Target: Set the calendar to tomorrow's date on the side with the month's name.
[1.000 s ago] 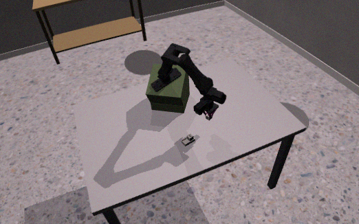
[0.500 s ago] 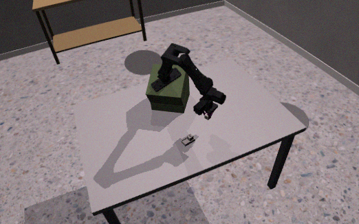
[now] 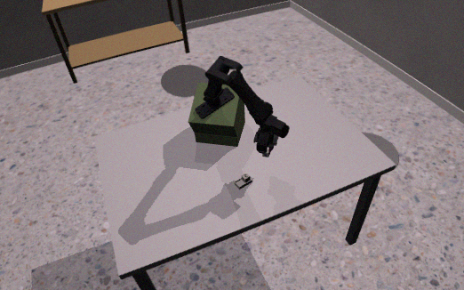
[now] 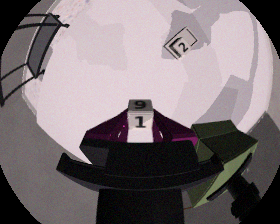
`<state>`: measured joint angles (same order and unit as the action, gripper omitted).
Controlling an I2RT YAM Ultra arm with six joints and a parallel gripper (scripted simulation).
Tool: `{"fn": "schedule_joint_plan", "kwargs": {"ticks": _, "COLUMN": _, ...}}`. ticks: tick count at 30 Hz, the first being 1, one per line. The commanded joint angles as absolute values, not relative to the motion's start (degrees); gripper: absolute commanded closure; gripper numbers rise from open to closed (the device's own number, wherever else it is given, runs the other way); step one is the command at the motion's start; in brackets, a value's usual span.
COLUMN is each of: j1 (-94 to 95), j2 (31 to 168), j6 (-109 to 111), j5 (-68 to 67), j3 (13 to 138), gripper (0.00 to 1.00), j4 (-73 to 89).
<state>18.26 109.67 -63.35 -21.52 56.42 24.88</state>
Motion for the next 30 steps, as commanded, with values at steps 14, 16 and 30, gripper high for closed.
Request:
{"fn": "schedule_joint_plan", "kwargs": {"ticks": 14, "j1": 15.63, "j2": 107.60, "j6": -27.82, "j5": -21.06, "j3": 55.84, "gripper": 0.74, "j4": 25.01}}
{"fn": "schedule_joint_plan", "kwargs": {"ticks": 16, "j1": 15.05, "j2": 107.28, "j6": -21.56, "j5": -20.94, "j3": 55.73, "gripper": 0.74, "j4": 24.99}}
{"fn": "schedule_joint_plan", "kwargs": {"ticks": 30, "j1": 13.82, "j2": 106.61, "j6": -8.32, "j5": -20.69, "j3": 55.49, "gripper": 0.74, "j4": 24.96}}
